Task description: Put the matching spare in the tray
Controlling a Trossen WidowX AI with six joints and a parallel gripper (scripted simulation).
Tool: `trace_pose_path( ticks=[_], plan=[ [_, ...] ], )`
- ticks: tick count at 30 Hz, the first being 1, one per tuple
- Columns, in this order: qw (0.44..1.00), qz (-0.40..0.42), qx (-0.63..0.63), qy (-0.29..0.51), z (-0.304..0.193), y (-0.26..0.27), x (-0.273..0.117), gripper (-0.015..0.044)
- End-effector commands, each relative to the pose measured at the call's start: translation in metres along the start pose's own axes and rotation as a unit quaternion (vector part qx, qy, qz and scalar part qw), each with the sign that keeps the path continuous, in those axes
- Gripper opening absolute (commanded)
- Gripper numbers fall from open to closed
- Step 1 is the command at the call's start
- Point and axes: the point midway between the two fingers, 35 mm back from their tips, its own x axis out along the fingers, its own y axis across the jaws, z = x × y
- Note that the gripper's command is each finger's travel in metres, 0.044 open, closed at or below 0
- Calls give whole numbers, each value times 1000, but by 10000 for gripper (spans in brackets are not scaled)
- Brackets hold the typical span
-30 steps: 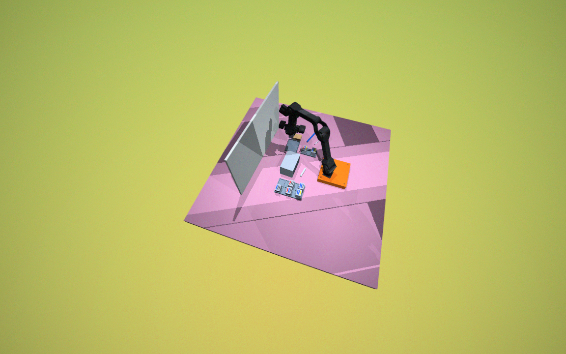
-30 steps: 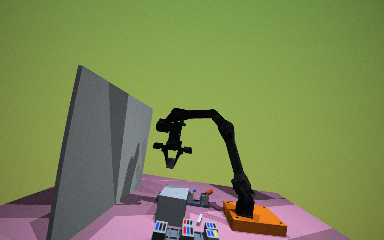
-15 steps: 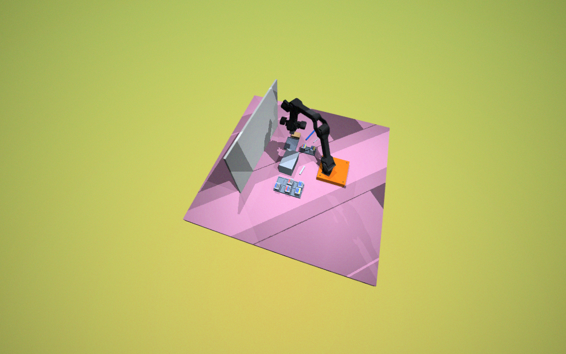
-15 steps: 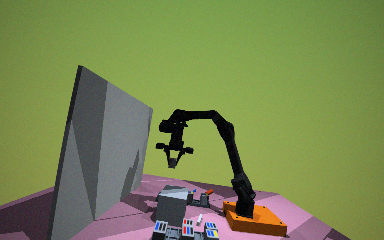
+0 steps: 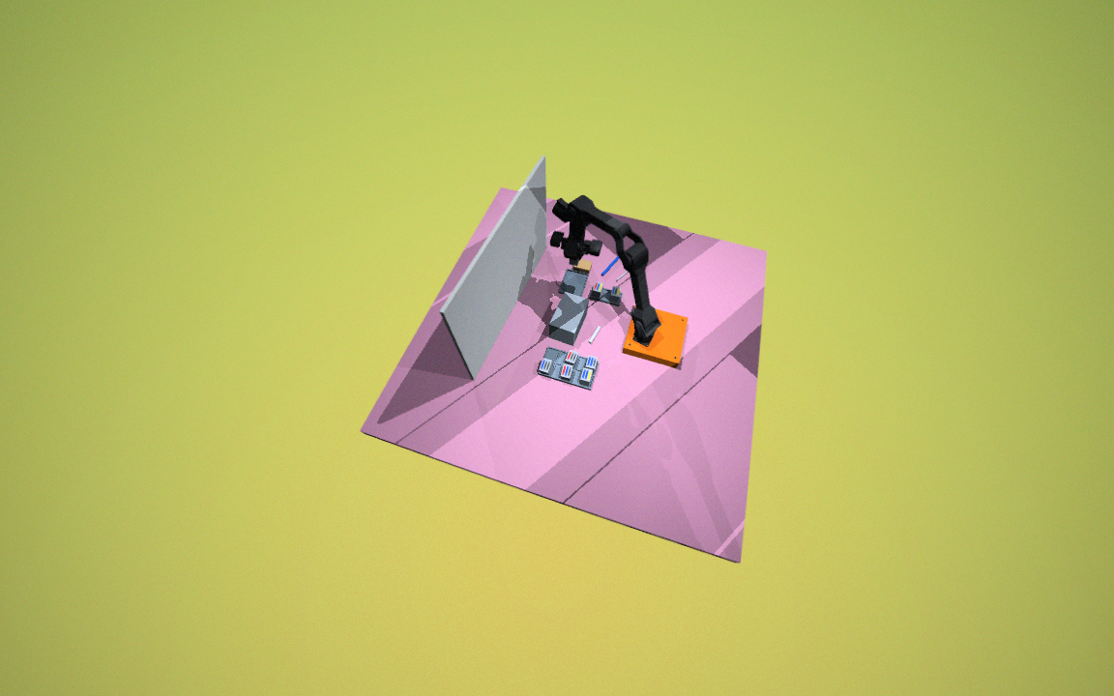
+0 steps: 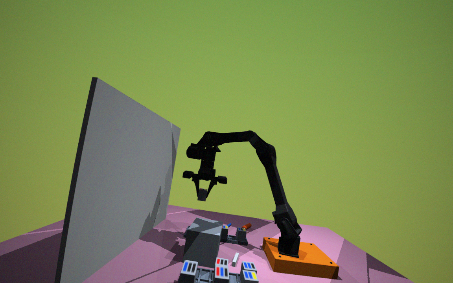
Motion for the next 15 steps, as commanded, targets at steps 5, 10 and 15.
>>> trace_pose_path(
  ticks=[5,10,15],
  plan=[
    [1000,1,-3,-2,0,0,7,0],
    [1000,1,-3,-2,-1,-1,11,0],
    [1000,1,-3,-2,-1,-2,15,0]
  ],
)
